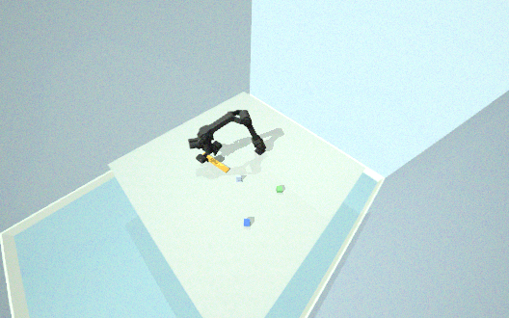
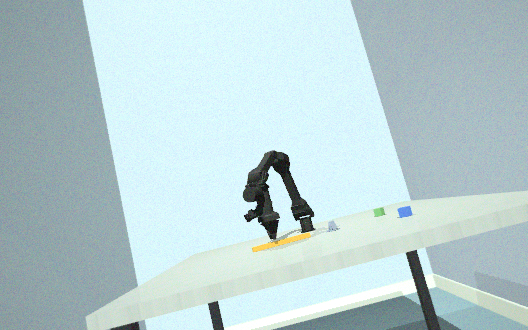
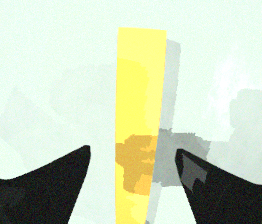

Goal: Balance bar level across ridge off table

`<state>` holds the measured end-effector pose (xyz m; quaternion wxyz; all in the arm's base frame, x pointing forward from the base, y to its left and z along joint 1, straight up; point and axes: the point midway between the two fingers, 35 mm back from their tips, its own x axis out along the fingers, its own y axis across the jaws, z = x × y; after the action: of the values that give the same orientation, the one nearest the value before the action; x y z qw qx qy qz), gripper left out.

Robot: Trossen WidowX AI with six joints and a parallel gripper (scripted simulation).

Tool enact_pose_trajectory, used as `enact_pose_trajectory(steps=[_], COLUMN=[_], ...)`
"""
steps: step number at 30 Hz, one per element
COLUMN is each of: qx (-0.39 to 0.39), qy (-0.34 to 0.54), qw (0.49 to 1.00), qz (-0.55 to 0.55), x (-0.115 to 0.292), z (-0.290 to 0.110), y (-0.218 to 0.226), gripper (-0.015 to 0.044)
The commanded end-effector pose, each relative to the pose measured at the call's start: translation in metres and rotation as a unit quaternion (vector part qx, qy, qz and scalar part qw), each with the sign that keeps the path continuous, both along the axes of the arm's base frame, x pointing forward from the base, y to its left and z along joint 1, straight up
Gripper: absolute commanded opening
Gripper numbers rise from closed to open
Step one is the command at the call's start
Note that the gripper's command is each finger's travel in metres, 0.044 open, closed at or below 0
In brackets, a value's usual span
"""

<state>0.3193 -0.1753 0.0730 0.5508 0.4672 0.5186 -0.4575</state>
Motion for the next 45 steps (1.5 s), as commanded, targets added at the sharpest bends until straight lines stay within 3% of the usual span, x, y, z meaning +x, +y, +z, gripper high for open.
enact_pose_trajectory(steps=[1,25,32,38,42,45], qx=[0.001,0.001,0.002,0.002,0.002,0.002], qy=[0.005,0.005,0.004,0.004,0.004,0.004], qw=[1.000,1.000,1.000,1.000,1.000,1.000], qz=[0.003,0.003,0.000,0.000,0.000,0.000], x=[-0.001,-0.001,-0.001,-0.001,0.000,0.000], z=[-0.010,-0.021,-0.019,-0.019,-0.013,-0.005], y=[0.000,0.000,0.000,0.000,0.000,0.000], gripper=[0.0315,0.0315,0.0131,0.0091,0.0000,0.0000])
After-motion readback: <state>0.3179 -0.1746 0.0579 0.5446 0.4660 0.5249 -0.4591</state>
